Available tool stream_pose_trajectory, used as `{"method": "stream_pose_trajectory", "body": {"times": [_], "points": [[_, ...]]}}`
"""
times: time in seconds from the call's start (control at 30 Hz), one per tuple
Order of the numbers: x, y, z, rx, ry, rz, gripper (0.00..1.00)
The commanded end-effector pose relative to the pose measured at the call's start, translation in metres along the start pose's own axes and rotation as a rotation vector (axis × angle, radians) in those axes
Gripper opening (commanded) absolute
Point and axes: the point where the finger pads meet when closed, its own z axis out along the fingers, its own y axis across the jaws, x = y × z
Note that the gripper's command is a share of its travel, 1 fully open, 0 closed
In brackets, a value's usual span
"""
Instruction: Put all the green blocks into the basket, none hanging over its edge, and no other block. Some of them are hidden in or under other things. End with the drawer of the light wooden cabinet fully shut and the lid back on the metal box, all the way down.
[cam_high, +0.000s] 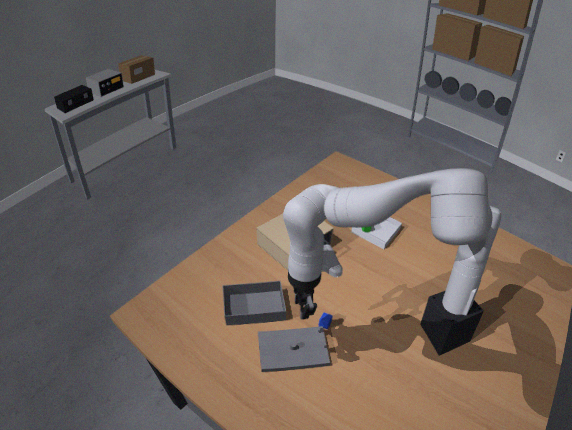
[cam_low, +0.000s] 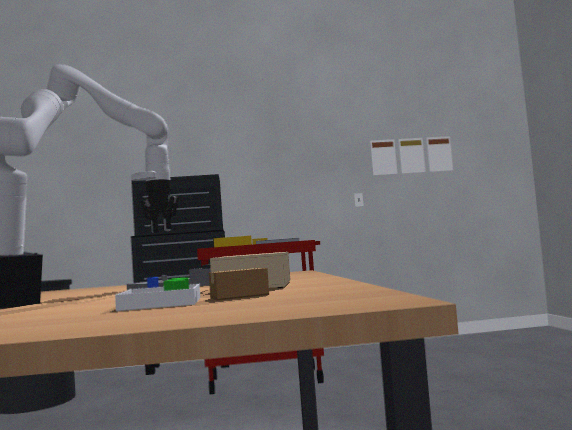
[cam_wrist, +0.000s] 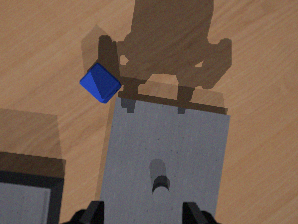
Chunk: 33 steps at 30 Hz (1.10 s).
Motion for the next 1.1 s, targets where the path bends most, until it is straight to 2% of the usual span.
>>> {"method": "stream_pose_trajectory", "body": {"times": [0.0,0.37,1.07], "points": [[-0.005,0.004,-0.001,0.000,-0.001,0.028,0.54],[-0.016,0.014,-0.001,0.000,-0.001,0.100,0.54],[-0.022,0.020,-0.002,0.000,0.000,0.138,0.54]]}}
